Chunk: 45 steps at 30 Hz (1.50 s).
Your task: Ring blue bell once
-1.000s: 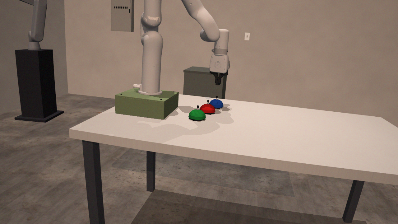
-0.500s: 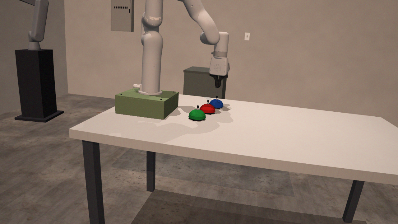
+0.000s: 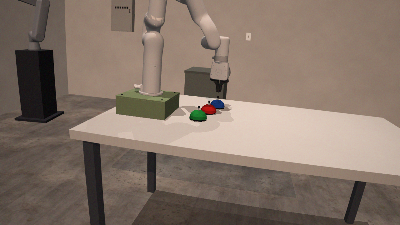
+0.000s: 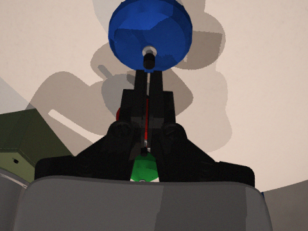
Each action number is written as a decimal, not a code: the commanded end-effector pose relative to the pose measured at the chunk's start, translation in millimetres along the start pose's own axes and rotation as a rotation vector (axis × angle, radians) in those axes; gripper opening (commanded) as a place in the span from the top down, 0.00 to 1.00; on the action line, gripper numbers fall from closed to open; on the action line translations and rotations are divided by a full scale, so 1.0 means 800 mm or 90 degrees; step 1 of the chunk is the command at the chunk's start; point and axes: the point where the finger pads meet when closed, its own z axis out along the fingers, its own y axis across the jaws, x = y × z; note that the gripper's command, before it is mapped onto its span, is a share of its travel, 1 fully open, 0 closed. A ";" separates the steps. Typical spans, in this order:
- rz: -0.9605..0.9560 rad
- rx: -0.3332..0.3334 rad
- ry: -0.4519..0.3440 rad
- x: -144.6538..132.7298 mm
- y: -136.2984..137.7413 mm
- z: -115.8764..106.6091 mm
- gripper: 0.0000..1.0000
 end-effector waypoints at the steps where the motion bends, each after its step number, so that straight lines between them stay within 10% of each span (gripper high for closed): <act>1: 0.000 -0.001 0.001 0.001 0.001 0.007 1.00; 45: 0.000 -0.001 0.001 0.002 0.002 0.034 1.00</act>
